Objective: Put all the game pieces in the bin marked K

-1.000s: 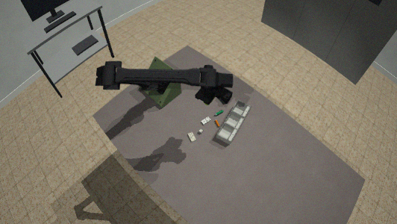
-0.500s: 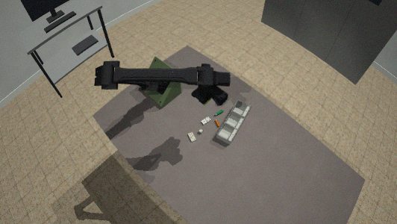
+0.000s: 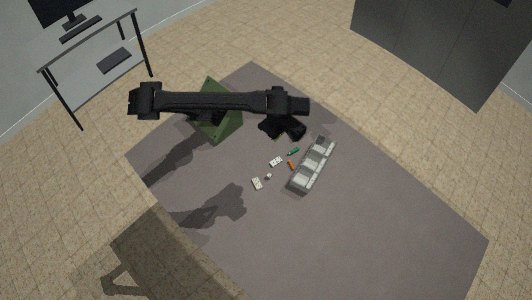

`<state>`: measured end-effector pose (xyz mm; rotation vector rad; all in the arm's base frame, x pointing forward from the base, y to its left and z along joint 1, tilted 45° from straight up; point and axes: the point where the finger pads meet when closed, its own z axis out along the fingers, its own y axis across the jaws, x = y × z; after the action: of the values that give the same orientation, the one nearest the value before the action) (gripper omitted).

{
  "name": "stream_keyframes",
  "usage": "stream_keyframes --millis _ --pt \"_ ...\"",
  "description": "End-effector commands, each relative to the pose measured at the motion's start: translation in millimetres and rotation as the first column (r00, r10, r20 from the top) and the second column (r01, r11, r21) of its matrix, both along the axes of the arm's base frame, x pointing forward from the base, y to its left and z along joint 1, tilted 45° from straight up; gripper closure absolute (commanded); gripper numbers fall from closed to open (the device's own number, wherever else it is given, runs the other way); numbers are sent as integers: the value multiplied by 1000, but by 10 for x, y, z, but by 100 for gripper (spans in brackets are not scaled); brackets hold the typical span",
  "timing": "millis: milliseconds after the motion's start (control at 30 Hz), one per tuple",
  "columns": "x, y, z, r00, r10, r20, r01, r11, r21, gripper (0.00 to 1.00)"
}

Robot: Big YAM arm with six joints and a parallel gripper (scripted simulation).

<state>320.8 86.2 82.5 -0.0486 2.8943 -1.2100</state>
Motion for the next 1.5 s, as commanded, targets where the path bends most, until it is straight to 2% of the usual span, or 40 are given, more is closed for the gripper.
stream_keyframes --millis 0,1200,1333,1467 --pt "262 163 80 998 2 57 -4 999 34 92" --pt "302 176 49 999 5 52 -7 999 33 92" --pt "537 21 -183 986 143 -87 -141 990 28 92" --pt "641 -34 -306 982 155 -103 -153 988 33 92"
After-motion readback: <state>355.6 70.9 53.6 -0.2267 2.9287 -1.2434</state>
